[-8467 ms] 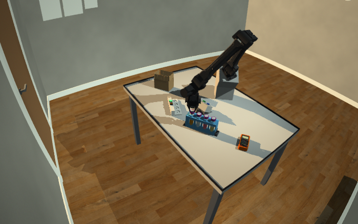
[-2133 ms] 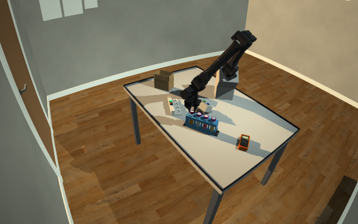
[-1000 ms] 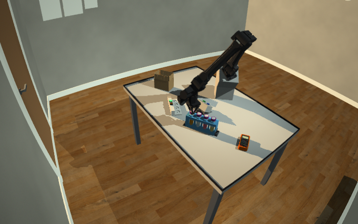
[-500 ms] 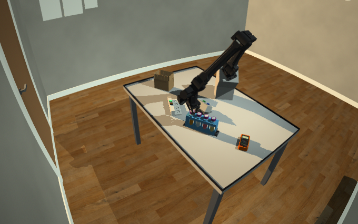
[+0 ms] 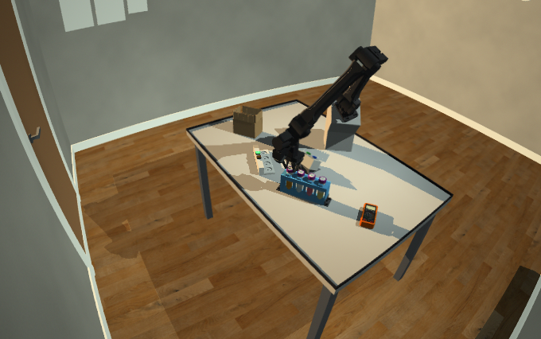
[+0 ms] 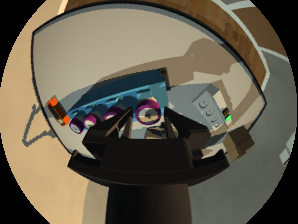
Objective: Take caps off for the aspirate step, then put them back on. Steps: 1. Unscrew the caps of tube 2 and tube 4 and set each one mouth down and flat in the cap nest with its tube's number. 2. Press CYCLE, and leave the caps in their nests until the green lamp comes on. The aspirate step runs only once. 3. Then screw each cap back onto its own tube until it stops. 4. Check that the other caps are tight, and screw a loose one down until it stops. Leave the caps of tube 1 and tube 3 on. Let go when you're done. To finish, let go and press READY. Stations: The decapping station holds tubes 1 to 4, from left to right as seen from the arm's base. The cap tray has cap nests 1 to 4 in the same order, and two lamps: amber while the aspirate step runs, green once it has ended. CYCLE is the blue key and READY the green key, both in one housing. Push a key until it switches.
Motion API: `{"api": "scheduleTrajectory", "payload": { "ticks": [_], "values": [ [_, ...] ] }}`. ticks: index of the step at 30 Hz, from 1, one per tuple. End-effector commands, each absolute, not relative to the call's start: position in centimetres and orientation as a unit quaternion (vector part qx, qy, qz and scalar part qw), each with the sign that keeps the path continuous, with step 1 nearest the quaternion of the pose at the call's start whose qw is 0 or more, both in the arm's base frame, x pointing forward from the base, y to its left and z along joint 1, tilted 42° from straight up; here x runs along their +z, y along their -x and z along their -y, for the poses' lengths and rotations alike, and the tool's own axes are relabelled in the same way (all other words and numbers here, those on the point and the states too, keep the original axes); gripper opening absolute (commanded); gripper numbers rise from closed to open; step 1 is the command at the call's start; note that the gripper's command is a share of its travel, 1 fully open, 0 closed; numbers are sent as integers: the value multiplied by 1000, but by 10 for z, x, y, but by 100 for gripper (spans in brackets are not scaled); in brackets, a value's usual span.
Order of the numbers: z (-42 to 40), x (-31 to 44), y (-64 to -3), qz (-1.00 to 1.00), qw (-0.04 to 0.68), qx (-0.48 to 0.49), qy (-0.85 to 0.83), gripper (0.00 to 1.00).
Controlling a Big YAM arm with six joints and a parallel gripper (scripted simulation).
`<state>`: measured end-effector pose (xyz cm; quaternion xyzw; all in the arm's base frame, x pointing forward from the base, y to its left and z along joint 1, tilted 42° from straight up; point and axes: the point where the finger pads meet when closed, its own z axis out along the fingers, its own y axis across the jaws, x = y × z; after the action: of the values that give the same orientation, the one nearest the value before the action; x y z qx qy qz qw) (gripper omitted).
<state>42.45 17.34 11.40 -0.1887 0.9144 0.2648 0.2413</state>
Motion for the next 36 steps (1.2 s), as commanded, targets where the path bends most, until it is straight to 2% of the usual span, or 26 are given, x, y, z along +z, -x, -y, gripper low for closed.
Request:
{"api": "scheduleTrajectory", "payload": {
  "ticks": [1,6,13,14,28,36],
  "values": [
    [-180,127,-432,-889,275,247,271,49],
    [-181,130,-433,-860,297,220,352,49],
    [-178,133,-433,-861,297,219,350,49],
    [-175,124,-430,-866,292,220,342,0],
    [-175,124,-430,-866,292,220,342,0],
    [-179,129,-433,-895,270,250,253,0]
  ]
}}
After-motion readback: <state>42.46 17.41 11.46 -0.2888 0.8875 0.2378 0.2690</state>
